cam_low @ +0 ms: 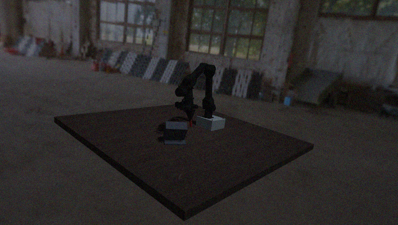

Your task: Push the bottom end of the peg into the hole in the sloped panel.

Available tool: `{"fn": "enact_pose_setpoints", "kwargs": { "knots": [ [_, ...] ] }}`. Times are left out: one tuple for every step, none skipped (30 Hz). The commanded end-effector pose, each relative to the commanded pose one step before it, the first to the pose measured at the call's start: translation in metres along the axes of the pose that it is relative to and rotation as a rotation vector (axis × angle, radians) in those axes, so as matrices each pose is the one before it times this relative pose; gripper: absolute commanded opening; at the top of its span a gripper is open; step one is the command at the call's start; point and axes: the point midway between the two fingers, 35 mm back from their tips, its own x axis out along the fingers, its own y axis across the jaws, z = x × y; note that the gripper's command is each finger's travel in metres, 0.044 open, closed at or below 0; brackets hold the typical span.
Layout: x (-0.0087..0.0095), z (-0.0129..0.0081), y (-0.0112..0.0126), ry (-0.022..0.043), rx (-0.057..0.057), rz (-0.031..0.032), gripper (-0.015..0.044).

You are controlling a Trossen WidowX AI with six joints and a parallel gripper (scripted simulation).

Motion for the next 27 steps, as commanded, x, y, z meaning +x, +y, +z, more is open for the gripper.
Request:
{"fn": "enact_pose_setpoints", "kwargs": {
  "knots": [
    [-0.00035,0.00235,0.00016,0.01720,0.0324,0.01261,0.0000],
    [-0.00026,0.00084,0.00016,0.00402,0.0088,0.00379,0.0000],
    [-0.00027,0.00084,0.00017,0.00403,0.0088,0.00379,0.0000],
    [-0.00027,0.00084,0.00018,0.00403,0.0088,0.00379,0.0000],
    [-0.00028,0.00084,0.00018,0.00404,0.0088,0.00380,0.0000],
    [-0.00029,0.00084,0.00019,0.00404,0.0087,0.00380,0.0000],
    [-0.00030,0.00084,0.00020,0.00405,0.0087,0.00380,0.0000],
    [-0.00031,0.00083,0.00020,0.00405,0.0087,0.00380,0.0000],
    [-0.00031,0.00083,0.00021,0.00406,0.0087,0.00381,0.0000],
    [-0.00032,0.00083,0.00022,0.00406,0.0087,0.00381,0.0000],
    [-0.00033,0.00083,0.00022,0.00407,0.0087,0.00381,0.0000],
    [-0.00034,0.00083,0.00023,0.00407,0.0087,0.00381,0.0000],
    [-0.00035,0.00083,0.00024,0.00408,0.0086,0.00381,0.0000],
    [-0.00035,0.00083,0.00024,0.00408,0.0086,0.00382,0.0000],
    [-0.00036,0.00083,0.00025,0.00409,0.0086,0.00382,0.0000],
    [-0.00037,0.00082,0.00026,0.00410,0.0086,0.00382,0.0000],
    [-0.00038,0.00082,0.00026,0.00410,0.0086,0.00382,0.0000],
    [-0.00038,0.00082,0.00027,0.00411,0.0086,0.00382,0.0000],
    [-0.00039,0.00082,0.00028,0.00411,0.0085,0.00382,0.0000],
    [-0.00040,0.00082,0.00028,0.00412,0.0085,0.00383,0.0000],
    [-0.00041,0.00081,0.00029,0.00413,0.0085,0.00383,0.0000],
    [-0.00042,0.00081,0.00030,0.00413,0.0085,0.00383,0.0000],
    [-0.00042,0.00081,0.00030,0.00414,0.0085,0.00383,0.0000],
    [-0.00043,0.00081,0.00031,0.00415,0.0085,0.00383,0.0000],
    [-0.00044,0.00080,0.00032,0.00415,0.0084,0.00383,0.0000],
    [-0.00045,0.00080,0.00032,0.00416,0.0084,0.00383,0.0000],
    [-0.00045,0.00080,0.00033,0.00417,0.0084,0.00383,0.0000]
  ]
}}
